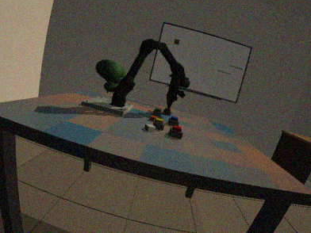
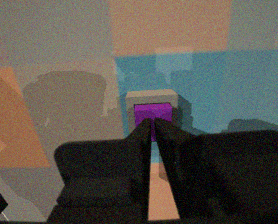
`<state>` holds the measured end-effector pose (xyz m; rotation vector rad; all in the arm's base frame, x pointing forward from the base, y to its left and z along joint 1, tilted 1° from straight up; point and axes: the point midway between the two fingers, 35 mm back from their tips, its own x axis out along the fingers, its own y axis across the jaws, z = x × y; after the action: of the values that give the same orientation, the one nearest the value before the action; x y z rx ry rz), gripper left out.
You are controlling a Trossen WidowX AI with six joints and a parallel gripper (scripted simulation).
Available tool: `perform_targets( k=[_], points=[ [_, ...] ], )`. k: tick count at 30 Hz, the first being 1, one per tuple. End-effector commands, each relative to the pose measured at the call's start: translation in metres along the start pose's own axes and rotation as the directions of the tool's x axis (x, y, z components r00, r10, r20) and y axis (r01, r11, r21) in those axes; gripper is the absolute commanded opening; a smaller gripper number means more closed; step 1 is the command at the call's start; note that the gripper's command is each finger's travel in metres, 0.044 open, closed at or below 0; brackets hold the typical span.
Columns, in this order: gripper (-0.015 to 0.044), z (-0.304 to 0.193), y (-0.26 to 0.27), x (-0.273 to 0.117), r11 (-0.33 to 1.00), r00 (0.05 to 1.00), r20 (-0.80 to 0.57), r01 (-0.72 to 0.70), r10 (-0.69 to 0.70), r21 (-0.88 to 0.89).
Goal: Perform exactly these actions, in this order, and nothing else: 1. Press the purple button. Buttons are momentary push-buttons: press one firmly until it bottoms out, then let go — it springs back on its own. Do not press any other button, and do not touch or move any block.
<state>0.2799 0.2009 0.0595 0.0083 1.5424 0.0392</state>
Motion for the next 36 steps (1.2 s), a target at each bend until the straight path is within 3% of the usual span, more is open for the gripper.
perform_targets(
  k=[1,22,26,29,34,36],
  points=[
    [0.002,-0.003,-0.001,0.009,1.0,1.0,-0.013,0.007,-0.007,-0.003],
    [0.002,-0.003,-0.001,0.009,1.0,1.0,-0.013,0.007,-0.007,-0.003],
    [0.002,-0.002,-0.001,-0.023,1.0,1.0,-0.012,0.006,-0.006,-0.003],
    [0.002,-0.002,-0.001,-0.026,1.0,1.0,-0.013,0.007,-0.007,-0.003],
    [0.0151,-0.037,0.008,-0.084,1.0,1.0,-0.016,0.006,-0.006,-0.003],
    [0.0204,-0.039,0.008,-0.088,1.0,1.0,-0.017,0.006,-0.006,-0.003]
  ],
)
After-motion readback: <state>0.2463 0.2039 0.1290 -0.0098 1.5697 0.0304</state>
